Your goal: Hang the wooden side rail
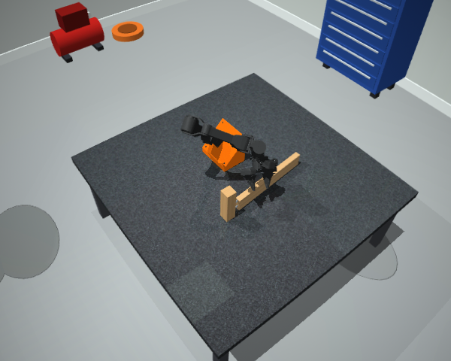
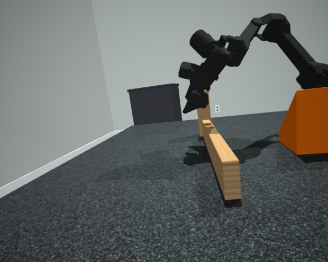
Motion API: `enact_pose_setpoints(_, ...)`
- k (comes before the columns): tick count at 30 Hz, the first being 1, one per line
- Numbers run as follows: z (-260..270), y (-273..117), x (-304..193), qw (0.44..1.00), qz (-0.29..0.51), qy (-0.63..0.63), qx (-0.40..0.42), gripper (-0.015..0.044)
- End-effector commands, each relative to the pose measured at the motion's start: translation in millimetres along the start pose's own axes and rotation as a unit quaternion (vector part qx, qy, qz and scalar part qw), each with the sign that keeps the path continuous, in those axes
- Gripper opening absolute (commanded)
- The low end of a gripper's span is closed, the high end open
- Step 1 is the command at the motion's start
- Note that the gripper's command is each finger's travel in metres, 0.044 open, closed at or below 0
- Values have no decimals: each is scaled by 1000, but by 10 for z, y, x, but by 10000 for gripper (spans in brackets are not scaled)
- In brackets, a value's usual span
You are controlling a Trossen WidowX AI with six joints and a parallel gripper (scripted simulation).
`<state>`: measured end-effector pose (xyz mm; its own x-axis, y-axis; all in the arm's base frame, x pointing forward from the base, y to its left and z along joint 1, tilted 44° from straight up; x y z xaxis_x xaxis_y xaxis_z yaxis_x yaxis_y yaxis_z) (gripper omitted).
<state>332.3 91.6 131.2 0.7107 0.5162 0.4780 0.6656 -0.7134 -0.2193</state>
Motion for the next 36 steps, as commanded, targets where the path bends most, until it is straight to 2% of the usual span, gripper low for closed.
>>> enact_pose_setpoints(1, 93, 140, 296, 942, 51, -302, 141, 440)
enact_pose_setpoints(12, -48, 103, 374, 838, 90, -478, 247, 440)
enact_pose_setpoints(25, -391, -48, 345, 663, 148, -635, 367, 440)
enact_pose_setpoints(36, -402, -54, 341, 658, 150, -639, 370, 440)
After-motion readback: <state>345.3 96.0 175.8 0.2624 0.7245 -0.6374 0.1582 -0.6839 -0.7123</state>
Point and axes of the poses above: the point midway between the two fingers, 35 mm back from their tips, its own y axis out along the fingers, its own z axis across the jaws, x = y × z, the point moved 10 cm from there along -y, back along the fingers, and after that the axes turned 14 degrees about y, right-handed, at the moved point
